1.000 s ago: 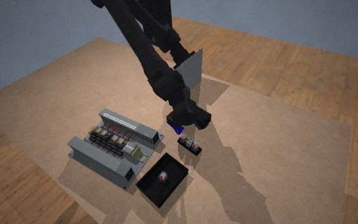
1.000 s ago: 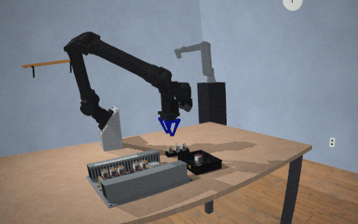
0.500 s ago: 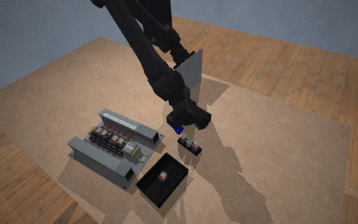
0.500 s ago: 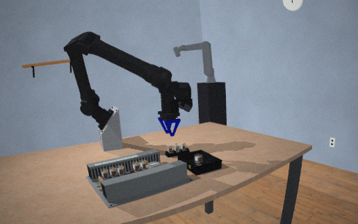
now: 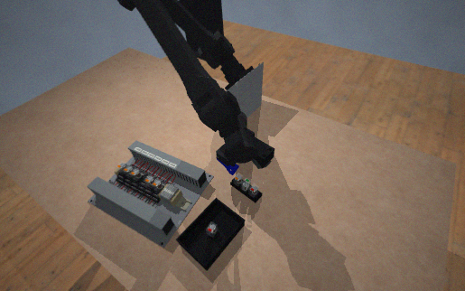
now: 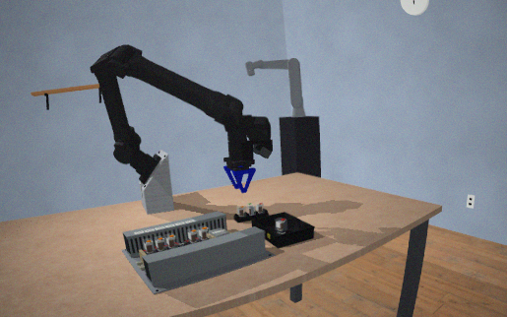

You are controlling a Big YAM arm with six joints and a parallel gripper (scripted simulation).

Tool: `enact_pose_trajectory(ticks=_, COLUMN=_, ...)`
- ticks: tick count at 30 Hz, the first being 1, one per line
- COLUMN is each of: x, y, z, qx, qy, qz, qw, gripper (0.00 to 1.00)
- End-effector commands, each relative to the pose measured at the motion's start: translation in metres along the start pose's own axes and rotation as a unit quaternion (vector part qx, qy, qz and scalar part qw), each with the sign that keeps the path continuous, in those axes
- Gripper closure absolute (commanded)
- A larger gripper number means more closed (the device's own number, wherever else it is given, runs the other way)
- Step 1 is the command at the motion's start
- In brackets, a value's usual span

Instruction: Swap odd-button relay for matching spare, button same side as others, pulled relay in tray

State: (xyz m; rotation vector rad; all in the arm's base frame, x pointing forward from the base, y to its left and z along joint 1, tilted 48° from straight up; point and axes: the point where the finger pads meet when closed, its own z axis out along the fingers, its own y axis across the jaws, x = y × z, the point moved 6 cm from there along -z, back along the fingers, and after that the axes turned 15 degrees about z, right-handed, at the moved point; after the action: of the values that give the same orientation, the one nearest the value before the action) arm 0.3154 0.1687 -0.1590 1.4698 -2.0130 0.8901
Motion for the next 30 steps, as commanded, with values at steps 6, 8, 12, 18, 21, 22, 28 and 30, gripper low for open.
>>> enact_pose_trajectory(ticks=6, x=-0.0016, y=-0.0009, z=-0.0025, qx=0.001, qy=-0.004, qz=0.003, qw=1.000, gripper=0.41)
enact_pose_trajectory(ticks=8, x=-0.0013, y=-0.0007, z=-0.0024, qx=0.001, qy=-0.004, qz=0.003, qw=1.000, gripper=0.41)
enact_pose_trajectory(ticks=12, x=-0.0008, y=-0.0005, z=-0.0021, qx=0.001, qy=-0.004, qz=0.003, qw=1.000, gripper=0.41)
enact_pose_trajectory(ticks=18, x=-0.0003, y=-0.0002, z=-0.0019, qx=0.000, qy=-0.004, qz=0.003, qw=1.000, gripper=0.41)
enact_pose_trajectory(ticks=21, x=-0.0002, y=-0.0002, z=-0.0018, qx=0.000, qy=-0.004, qz=0.003, qw=1.000, gripper=0.41)
enact_pose_trajectory(ticks=22, x=-0.0002, y=-0.0001, z=-0.0018, qx=0.000, qy=-0.004, qz=0.003, qw=1.000, gripper=0.41)
enact_pose_trajectory(ticks=28, x=-0.0001, y=-0.0001, z=-0.0017, qx=0.000, qy=-0.004, qz=0.003, qw=1.000, gripper=0.41)
enact_pose_trajectory(ticks=30, x=-0.0001, y=-0.0001, z=-0.0017, qx=0.000, qy=-0.004, qz=0.003, qw=1.000, gripper=0.41)
